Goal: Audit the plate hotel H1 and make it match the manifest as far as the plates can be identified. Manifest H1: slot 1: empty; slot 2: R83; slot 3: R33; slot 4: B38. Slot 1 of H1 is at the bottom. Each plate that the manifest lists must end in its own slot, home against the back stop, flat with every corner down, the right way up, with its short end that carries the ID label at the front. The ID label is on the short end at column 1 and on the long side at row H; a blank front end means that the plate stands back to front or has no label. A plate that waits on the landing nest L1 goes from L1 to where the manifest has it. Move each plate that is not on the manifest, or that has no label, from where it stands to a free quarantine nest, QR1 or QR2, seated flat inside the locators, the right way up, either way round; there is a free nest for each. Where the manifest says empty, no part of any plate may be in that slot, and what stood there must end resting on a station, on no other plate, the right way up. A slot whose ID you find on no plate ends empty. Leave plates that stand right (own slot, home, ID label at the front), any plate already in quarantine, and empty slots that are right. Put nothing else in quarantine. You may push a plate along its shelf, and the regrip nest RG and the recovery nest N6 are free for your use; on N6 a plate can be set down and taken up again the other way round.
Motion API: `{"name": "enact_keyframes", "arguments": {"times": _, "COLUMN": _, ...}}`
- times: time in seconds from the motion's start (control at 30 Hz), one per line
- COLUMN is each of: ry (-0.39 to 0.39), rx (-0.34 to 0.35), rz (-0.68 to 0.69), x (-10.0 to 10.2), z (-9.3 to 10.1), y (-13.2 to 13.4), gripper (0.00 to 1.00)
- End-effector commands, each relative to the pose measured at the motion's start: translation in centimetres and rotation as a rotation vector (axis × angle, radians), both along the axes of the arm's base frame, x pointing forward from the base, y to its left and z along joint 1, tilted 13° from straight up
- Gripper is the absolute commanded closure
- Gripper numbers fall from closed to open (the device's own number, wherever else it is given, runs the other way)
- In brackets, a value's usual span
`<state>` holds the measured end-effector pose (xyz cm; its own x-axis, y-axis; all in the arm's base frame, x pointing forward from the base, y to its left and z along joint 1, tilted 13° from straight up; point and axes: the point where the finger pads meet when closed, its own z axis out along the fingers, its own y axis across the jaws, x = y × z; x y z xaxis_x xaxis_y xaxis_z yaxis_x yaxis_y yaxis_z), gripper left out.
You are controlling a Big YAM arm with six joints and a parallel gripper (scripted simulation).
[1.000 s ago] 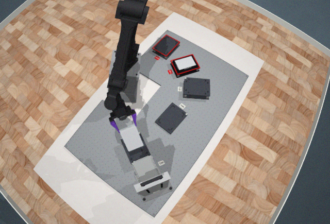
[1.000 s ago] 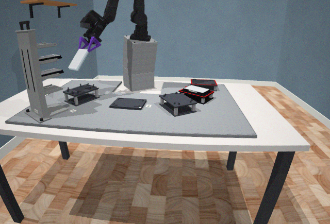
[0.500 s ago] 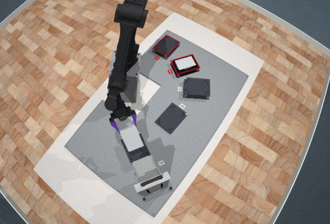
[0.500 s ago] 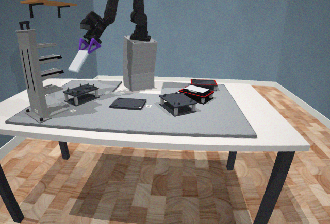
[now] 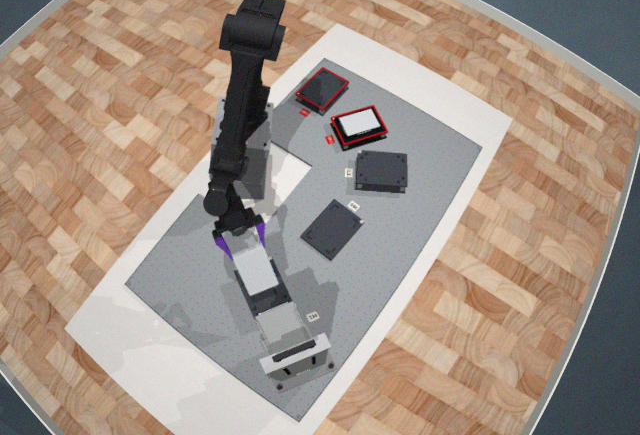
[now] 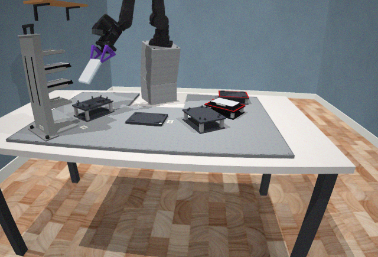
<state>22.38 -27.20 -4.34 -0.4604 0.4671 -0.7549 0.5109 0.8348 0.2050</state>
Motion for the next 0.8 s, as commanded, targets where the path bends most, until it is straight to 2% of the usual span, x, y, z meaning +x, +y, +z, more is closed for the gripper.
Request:
{"name": "enact_keyframes", "arguments": {"times": 0.0, "ry": -0.011, "rx": -0.011, "rz": -0.003, "x": 0.2, "z": 0.1, "y": -0.1, "gripper": 0.14}}
{"name": "enact_keyframes", "arguments": {"times": 0.07, "ry": -0.021, "rx": -0.035, "rz": 0.001, "x": 0.5, "z": 0.9, "y": -0.4, "gripper": 0.14}}
{"name": "enact_keyframes", "arguments": {"times": 0.13, "ry": -0.013, "rx": -0.014, "rz": 0.000, "x": 0.4, "z": 0.1, "y": -0.2, "gripper": 0.14}}
{"name": "enact_keyframes", "arguments": {"times": 0.6, "ry": -0.013, "rx": -0.015, "rz": 0.000, "x": 0.5, "z": -0.5, "y": -0.1, "gripper": 0.14}}
{"name": "enact_keyframes", "arguments": {"times": 0.63, "ry": -0.023, "rx": -0.040, "rz": -0.007, "x": 0.5, "z": 0.3, "y": -0.7, "gripper": 0.14}}
{"name": "enact_keyframes", "arguments": {"times": 0.7, "ry": -0.013, "rx": -0.015, "rz": -0.006, "x": 0.4, "z": -0.7, "y": -0.3, "gripper": 0.14}}
{"name": "enact_keyframes", "arguments": {"times": 0.77, "ry": -0.013, "rx": -0.015, "rz": -0.002, "x": 0.5, "z": -0.7, "y": -0.2, "gripper": 0.14}}
